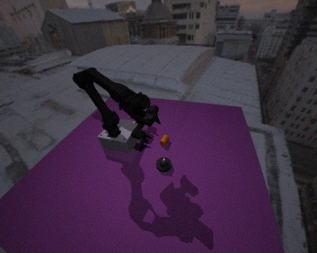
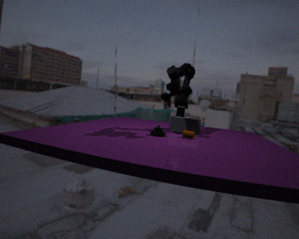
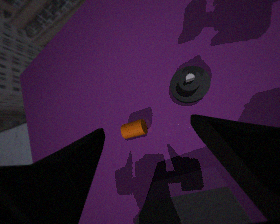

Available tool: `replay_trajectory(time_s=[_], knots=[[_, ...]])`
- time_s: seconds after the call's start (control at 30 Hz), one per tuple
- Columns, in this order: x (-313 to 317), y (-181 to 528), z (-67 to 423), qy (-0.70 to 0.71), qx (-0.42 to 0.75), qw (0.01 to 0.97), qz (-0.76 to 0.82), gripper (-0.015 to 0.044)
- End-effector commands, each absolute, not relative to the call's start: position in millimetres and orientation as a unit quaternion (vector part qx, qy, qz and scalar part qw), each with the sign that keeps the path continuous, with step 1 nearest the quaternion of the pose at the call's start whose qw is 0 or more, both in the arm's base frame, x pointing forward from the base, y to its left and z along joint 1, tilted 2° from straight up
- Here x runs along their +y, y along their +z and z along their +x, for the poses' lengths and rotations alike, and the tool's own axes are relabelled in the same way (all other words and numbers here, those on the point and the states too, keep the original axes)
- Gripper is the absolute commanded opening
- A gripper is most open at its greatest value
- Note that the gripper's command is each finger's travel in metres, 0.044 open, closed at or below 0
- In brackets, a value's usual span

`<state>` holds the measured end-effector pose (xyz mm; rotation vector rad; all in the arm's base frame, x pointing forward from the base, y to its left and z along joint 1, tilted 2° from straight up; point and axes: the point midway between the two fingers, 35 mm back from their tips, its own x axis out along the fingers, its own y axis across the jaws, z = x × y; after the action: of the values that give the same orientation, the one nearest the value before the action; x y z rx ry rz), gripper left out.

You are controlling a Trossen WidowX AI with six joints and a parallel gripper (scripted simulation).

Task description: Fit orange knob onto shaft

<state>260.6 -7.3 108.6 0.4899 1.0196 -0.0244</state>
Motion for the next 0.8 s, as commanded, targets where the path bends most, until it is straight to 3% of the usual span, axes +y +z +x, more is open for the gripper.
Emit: replay_trajectory(time_s=[0.0,0.77], knots=[[39.2,68.1,287.8,-0.233,0.566,0.661,0.435,0.044],[88.7,22.6,296.6,-0.524,0.466,0.457,0.547,0.044]])
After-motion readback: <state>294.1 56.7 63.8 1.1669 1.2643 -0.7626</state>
